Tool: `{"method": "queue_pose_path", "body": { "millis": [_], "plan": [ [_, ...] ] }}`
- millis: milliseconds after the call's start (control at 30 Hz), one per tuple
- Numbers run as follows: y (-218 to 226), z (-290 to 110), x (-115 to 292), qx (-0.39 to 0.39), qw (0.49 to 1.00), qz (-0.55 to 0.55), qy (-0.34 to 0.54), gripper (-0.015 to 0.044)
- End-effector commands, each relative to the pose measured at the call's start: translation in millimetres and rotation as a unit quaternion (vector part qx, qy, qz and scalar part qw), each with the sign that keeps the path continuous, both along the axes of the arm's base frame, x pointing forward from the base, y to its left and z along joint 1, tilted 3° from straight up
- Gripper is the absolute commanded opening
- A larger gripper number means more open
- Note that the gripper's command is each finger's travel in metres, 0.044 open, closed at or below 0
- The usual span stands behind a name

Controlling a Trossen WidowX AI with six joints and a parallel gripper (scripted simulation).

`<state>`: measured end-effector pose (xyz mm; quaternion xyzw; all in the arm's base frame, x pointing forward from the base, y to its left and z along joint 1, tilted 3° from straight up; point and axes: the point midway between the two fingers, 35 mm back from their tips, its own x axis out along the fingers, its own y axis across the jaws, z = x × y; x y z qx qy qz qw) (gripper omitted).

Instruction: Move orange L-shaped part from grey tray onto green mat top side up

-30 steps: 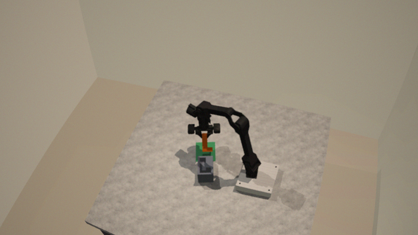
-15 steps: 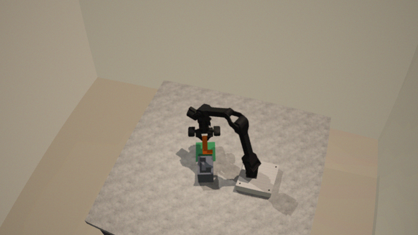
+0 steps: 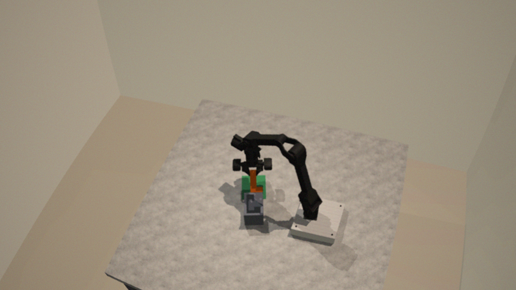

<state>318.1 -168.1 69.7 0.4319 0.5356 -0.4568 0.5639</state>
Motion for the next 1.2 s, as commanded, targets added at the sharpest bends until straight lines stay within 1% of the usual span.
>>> {"method": "queue_pose_path", "body": {
  "millis": [0,100,433,533,600,700,733,1167],
  "plan": [
    [-0.4,-0.8,0.2,-0.001,1.000,0.002,0.000,0.0000],
    [0.0,-0.4,0.0,0.000,1.000,0.000,0.000,0.0000],
    [-0.1,1.6,0.3,0.000,1.000,0.000,0.000,0.0262],
    [-0.2,19.9,2.2,0.000,1.000,0.000,0.000,0.0341],
    [0.4,40.5,3.1,0.000,1.000,0.001,0.000,0.0394],
    [3.3,79.7,0.7,-0.001,1.000,0.002,0.000,0.0400],
    [4.2,86.8,-0.3,-0.001,1.000,0.002,0.000,0.0400],
    [2.9,87.0,2.1,-0.005,1.000,0.004,-0.010,0.0400]
  ]
}}
